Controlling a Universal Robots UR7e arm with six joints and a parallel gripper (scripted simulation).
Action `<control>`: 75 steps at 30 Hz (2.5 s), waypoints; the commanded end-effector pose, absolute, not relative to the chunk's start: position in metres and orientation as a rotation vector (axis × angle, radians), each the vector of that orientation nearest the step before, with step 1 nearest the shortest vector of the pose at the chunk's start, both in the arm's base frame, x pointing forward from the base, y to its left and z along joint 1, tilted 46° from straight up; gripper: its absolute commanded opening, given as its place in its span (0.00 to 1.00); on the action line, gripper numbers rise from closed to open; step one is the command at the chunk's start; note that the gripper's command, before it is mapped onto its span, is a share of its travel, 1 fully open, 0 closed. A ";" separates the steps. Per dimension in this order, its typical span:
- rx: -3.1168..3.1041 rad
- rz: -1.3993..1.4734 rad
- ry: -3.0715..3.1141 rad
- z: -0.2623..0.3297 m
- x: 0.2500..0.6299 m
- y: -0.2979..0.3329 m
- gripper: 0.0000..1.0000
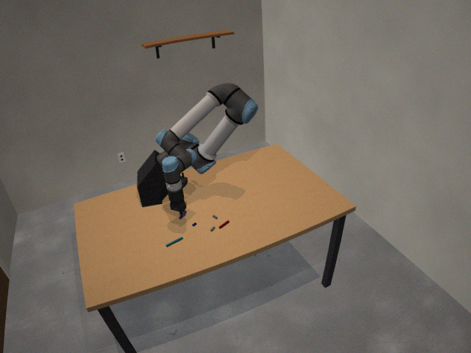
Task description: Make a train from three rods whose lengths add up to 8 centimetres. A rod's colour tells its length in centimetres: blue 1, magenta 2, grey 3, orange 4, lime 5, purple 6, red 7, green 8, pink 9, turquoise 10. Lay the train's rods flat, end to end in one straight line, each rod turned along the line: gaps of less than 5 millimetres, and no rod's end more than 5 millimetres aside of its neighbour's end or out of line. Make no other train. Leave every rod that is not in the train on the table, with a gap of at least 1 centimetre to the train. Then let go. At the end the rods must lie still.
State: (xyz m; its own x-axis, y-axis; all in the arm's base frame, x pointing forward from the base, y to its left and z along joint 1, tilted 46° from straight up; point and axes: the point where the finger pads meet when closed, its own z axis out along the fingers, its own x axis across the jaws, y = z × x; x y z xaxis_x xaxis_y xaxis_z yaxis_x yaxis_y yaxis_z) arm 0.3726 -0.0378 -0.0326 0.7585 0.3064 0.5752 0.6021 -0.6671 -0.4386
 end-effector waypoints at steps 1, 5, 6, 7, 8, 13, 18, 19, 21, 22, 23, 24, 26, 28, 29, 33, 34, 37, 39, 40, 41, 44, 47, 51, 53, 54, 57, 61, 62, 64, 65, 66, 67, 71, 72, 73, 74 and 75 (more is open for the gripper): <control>-2.349 -0.548 -0.499 -0.027 0.374 -0.032 0.24; -2.358 -0.511 -0.404 -0.024 0.374 -0.029 0.24; -2.359 -0.504 -0.386 -0.023 0.374 -0.029 0.24; -2.360 -0.498 -0.371 -0.023 0.374 -0.028 0.24; -2.360 -0.498 -0.371 -0.023 0.374 -0.028 0.24; -2.362 -0.484 -0.335 -0.022 0.374 -0.027 0.24; -2.363 -0.480 -0.325 -0.021 0.375 -0.027 0.24; -2.363 -0.480 -0.325 -0.021 0.375 -0.027 0.24; -2.363 -0.480 -0.325 -0.021 0.375 -0.027 0.24; -2.363 -0.480 -0.325 -0.021 0.375 -0.027 0.24; -2.363 -0.480 -0.325 -0.021 0.375 -0.027 0.24; -2.363 -0.480 -0.325 -0.021 0.375 -0.027 0.24; -2.363 -0.480 -0.325 -0.021 0.375 -0.027 0.24; -2.363 -0.480 -0.325 -0.021 0.375 -0.027 0.24; -2.363 -0.480 -0.325 -0.021 0.375 -0.027 0.24; -2.363 -0.480 -0.325 -0.022 0.375 -0.026 0.24; -2.363 -0.480 -0.325 -0.022 0.375 -0.026 0.24; -2.363 -0.480 -0.325 -0.025 0.376 -0.023 0.24; -2.363 -0.480 -0.325 -0.028 0.377 -0.020 0.24; -2.363 -0.480 -0.325 -0.030 0.378 -0.018 0.24; -2.363 -0.480 -0.325 -0.032 0.379 -0.016 0.24; -2.363 -0.480 -0.325 -0.035 0.379 -0.014 0.24; -2.363 -0.480 -0.325 -0.043 0.383 -0.005 0.24; -2.363 -0.480 -0.325 -0.056 0.387 0.007 0.24; -2.363 -0.480 -0.325 -0.062 0.389 0.013 0.24; -2.363 -0.480 -0.325 -0.064 0.390 0.016 0.24; -2.363 -0.480 -0.325 -0.072 0.393 0.023 0.24; -2.363 -0.480 -0.325 -0.076 0.395 0.027 0.24; -2.363 -0.480 -0.325 -0.078 0.395 0.029 0.24; -2.363 -0.480 -0.325 -0.080 0.396 0.031 0.24; -2.363 -0.480 -0.325 -0.081 0.397 0.032 0.24; -2.363 -0.480 -0.325 -0.081 0.397 0.033 0.24; -2.363 -0.480 -0.325 -0.082 0.397 0.033 0.24; -2.363 -0.480 -0.325 -0.082 0.397 0.033 0.24; -2.363 -0.480 -0.325 -0.082 0.397 0.033 0.24; -2.363 -0.480 -0.325 -0.082 0.397 0.033 0.24; -2.363 -0.480 -0.325 -0.082 0.397 0.033 0.24; -2.363 -0.480 -0.325 -0.082 0.397 0.033 0.24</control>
State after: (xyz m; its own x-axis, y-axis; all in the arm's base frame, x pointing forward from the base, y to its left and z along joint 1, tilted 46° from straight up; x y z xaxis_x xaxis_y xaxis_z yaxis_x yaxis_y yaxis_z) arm 0.3965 0.0337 -0.0818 0.9005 0.1002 0.4231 0.3565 -0.7271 -0.5867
